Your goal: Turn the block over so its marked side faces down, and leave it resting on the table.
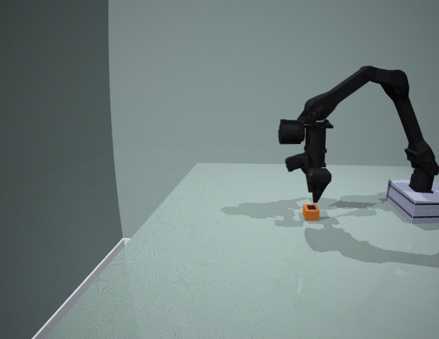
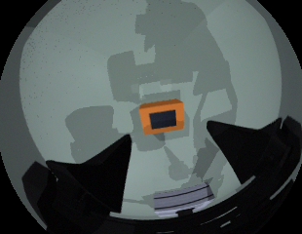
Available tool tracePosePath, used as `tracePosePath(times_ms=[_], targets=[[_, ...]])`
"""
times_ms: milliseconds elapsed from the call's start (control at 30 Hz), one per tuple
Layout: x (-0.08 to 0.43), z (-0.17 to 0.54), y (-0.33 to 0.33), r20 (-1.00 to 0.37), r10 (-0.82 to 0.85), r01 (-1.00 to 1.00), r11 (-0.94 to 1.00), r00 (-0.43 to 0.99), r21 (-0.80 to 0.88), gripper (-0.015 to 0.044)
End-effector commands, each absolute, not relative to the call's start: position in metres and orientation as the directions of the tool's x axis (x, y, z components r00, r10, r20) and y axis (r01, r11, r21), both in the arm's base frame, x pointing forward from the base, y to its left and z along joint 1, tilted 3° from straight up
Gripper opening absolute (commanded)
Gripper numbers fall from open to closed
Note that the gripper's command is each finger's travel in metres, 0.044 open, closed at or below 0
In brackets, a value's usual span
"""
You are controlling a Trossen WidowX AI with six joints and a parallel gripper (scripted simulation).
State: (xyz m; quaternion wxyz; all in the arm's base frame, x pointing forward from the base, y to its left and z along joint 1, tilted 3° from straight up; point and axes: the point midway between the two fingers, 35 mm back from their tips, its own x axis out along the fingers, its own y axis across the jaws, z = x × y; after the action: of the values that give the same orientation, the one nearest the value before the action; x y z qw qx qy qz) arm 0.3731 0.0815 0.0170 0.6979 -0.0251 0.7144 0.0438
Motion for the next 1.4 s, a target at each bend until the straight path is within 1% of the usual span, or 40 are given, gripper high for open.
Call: tracePosePath(times_ms=[0,867,1033,1367], targets=[[0.374,0.004,0.084,-0.999,0.032,-0.092,0.995,-0.020,0.034,0.0440],[0.373,-0.031,0.085,-0.999,0.032,-0.092,0.995,-0.021,0.034,0.0440],[0.373,-0.031,0.085,-0.999,0.032,-0.092,0.995,-0.021,0.034,0.0309],[0.373,-0.031,0.085,-0.999,0.032,-0.092,0.995,-0.021,0.034,0.0242]])
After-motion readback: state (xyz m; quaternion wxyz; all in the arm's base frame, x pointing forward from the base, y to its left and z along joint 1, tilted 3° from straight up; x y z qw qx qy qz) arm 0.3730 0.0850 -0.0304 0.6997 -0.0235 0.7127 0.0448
